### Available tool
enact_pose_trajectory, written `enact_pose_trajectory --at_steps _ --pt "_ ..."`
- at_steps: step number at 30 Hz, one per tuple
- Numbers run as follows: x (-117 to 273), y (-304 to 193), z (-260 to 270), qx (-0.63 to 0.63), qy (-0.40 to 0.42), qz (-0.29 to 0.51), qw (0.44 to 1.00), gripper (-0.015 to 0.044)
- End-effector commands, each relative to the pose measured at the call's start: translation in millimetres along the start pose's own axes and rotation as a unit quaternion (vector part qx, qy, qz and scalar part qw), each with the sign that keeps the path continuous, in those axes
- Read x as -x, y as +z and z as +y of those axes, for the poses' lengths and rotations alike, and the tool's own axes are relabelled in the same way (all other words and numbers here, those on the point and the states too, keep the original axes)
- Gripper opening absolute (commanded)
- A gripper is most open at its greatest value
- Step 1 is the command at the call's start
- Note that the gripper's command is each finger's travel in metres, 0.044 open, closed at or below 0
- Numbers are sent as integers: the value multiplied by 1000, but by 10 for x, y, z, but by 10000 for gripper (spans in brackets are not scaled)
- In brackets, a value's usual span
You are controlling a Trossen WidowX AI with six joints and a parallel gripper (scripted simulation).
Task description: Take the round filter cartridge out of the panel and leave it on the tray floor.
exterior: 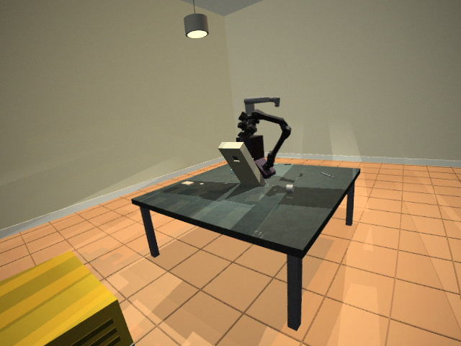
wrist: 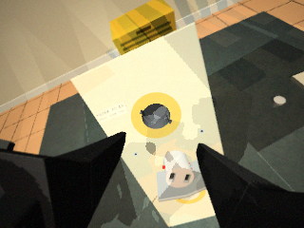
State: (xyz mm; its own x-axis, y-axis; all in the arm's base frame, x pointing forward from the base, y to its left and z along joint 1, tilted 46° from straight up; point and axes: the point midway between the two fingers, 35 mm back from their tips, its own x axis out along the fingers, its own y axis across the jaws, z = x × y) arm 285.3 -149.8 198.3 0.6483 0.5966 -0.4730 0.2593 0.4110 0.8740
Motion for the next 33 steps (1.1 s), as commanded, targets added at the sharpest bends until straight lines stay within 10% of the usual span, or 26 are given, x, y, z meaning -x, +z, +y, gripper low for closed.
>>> enact_pose_trajectory --at_steps 1,33 --pt "-254 -480 -254 175 -32 101 979 305" --pt "-627 -804 -409 262 -32 155 952 305"
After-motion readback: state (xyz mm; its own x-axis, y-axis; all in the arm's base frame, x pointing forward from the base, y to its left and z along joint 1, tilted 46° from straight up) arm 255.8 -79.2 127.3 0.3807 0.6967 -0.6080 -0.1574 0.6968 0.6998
